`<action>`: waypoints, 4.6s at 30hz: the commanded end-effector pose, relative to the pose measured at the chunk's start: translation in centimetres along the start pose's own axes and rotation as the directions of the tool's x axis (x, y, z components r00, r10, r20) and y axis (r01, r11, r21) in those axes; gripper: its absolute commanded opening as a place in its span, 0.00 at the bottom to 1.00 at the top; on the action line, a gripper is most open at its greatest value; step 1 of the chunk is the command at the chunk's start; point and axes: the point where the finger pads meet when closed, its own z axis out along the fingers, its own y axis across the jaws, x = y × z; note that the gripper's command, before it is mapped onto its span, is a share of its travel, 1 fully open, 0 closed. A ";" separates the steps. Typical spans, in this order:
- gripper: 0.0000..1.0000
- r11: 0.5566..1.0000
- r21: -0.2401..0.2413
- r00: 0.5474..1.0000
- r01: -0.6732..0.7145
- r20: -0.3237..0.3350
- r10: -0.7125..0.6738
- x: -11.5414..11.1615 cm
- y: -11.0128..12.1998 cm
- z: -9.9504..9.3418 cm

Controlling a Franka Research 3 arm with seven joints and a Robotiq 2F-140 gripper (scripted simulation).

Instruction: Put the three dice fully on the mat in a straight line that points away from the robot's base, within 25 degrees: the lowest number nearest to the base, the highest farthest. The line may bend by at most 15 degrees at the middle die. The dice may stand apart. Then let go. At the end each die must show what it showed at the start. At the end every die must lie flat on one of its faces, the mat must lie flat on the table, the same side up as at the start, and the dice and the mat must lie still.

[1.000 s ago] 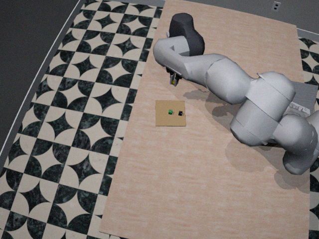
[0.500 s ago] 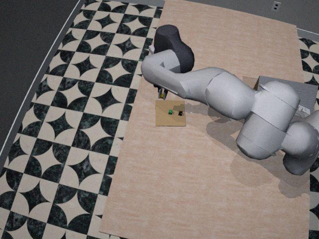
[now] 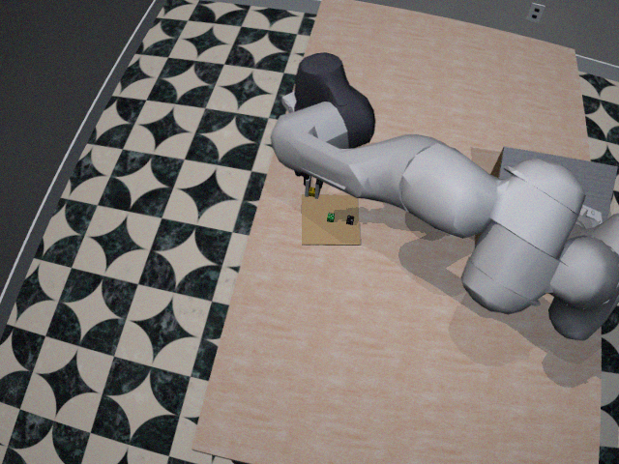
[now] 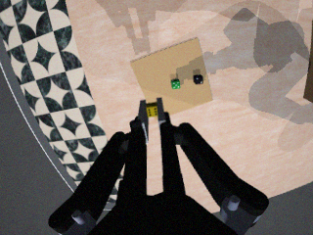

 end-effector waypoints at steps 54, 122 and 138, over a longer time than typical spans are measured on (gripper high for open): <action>0.07 1.000 0.001 1.000 0.027 -0.002 -0.027 0.1 0.0 9.6; 0.07 0.999 0.001 0.999 0.035 -0.002 -0.035 0.3 -0.1 9.6; 0.07 0.999 0.001 0.999 0.035 -0.002 -0.035 0.3 -0.1 9.6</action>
